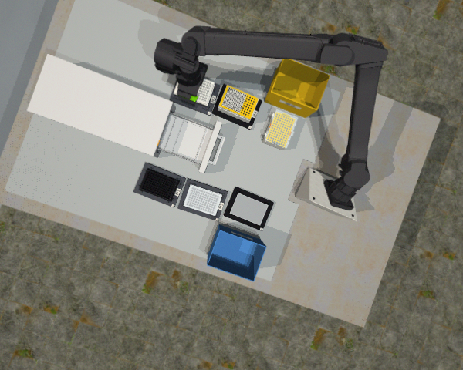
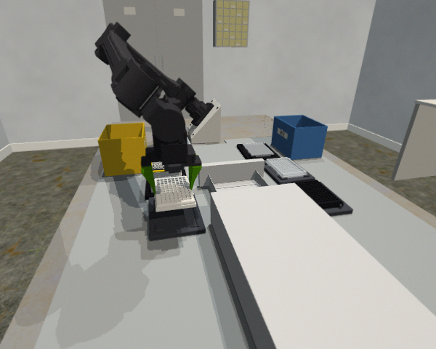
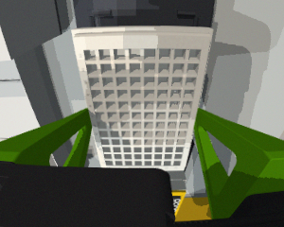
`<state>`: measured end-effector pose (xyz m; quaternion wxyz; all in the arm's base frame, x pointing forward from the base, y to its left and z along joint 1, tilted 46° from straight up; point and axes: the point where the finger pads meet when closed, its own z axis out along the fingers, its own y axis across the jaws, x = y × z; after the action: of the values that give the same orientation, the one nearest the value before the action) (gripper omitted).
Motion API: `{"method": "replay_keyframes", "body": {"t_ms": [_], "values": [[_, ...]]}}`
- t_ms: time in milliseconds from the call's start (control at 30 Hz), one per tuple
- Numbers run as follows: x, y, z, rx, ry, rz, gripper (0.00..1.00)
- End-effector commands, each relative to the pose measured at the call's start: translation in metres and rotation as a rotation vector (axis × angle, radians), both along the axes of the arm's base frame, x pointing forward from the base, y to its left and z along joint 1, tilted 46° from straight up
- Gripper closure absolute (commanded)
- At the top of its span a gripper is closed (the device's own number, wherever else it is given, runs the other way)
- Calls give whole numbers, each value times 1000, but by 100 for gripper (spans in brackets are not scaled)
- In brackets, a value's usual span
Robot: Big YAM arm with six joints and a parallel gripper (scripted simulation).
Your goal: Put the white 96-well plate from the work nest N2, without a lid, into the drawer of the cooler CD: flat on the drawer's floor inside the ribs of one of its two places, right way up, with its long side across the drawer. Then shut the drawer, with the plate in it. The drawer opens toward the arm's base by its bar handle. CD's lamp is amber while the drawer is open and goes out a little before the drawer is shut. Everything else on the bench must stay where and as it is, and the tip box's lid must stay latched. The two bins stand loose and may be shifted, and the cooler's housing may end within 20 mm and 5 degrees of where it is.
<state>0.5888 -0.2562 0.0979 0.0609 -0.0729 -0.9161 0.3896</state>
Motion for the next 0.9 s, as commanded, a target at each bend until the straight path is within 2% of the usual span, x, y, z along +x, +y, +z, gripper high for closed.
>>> {"method": "replay_keyframes", "body": {"t_ms": [0,133,300,500,533,600,700,800,867], "values": [[19,14,30,-14,-62,15,100],[16,16,38,-14,-64,11,100],[21,25,47,-15,-77,18,100],[19,22,50,-14,-75,7,100],[18,20,45,-13,-66,2,100],[24,36,49,-12,-70,25,100],[22,40,51,-11,-65,26,100],[18,23,57,-13,-75,-5,100],[19,28,60,-13,-76,-1,100]]}}
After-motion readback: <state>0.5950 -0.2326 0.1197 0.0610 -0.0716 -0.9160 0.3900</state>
